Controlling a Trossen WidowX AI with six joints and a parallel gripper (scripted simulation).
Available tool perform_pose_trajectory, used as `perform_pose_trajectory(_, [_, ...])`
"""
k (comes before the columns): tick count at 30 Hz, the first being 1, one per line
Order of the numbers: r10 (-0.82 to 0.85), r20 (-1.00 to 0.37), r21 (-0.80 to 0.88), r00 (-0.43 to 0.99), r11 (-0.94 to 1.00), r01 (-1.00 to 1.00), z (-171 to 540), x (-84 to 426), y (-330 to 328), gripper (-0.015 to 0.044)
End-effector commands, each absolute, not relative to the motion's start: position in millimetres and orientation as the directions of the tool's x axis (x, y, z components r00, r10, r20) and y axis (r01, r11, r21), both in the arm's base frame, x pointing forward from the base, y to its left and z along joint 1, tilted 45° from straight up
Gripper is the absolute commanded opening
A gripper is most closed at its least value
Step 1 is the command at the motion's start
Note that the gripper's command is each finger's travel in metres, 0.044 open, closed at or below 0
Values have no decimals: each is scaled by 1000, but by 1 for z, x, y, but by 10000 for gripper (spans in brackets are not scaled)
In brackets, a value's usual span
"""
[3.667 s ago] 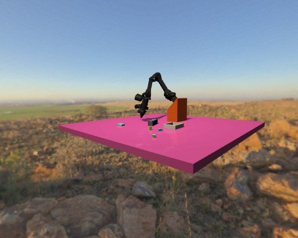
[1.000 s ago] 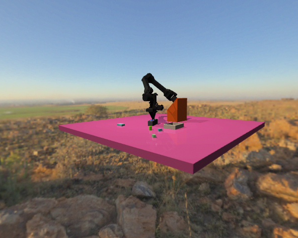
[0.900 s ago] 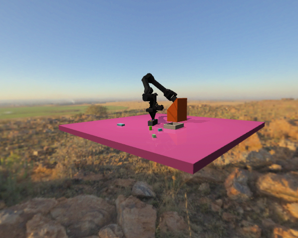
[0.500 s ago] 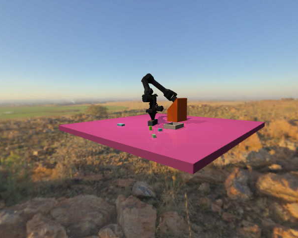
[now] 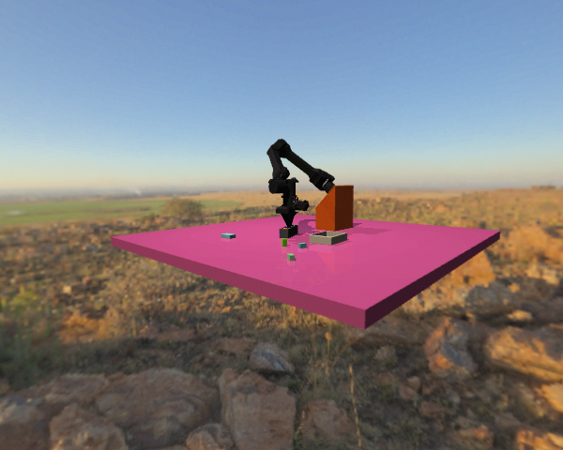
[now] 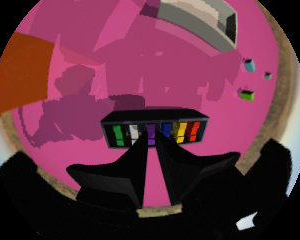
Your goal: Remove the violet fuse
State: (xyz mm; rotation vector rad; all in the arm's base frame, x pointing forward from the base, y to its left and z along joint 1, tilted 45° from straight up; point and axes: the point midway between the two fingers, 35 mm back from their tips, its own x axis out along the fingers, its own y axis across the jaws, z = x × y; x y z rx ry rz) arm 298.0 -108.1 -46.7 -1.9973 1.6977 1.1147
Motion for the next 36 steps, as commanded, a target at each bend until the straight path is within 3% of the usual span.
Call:
perform_pose_trajectory(1, [-705, -709, 254, 5, -262, -931, -47, 298, -108, 0])
perform_pose_trajectory(36, [-704, -710, 255, 5, -264, -930, -36, 299, -96, 0])
